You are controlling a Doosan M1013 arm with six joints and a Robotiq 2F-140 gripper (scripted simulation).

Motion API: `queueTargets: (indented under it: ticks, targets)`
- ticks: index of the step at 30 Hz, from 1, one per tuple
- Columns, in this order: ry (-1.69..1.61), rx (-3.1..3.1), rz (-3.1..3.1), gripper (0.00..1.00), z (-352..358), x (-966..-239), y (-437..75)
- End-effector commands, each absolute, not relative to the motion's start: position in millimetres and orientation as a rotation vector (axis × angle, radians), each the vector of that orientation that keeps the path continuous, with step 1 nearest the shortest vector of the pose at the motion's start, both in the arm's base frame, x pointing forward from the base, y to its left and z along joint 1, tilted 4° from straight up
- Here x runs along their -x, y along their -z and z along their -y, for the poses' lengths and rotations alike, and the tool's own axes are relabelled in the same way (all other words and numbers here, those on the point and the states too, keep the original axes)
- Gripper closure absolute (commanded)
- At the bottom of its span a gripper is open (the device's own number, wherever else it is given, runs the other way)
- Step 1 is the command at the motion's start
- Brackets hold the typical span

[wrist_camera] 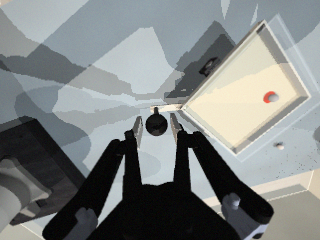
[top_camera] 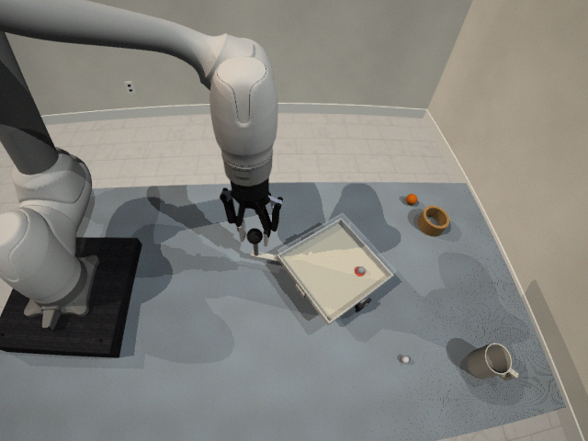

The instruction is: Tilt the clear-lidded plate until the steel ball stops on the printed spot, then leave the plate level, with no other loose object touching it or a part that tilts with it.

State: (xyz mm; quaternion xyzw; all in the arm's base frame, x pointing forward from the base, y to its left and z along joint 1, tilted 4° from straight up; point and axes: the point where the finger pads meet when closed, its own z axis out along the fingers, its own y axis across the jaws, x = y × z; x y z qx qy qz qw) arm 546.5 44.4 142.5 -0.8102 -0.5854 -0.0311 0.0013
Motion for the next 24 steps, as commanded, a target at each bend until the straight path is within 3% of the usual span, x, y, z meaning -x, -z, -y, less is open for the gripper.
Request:
queueTargets:
  ticks: [1, 24]
  targets:
    - [0.098, 2.543, 1.837, 0.64, -44, -546, -147]
    - [0.098, 2.543, 1.837, 0.64, -43, -545, -180]
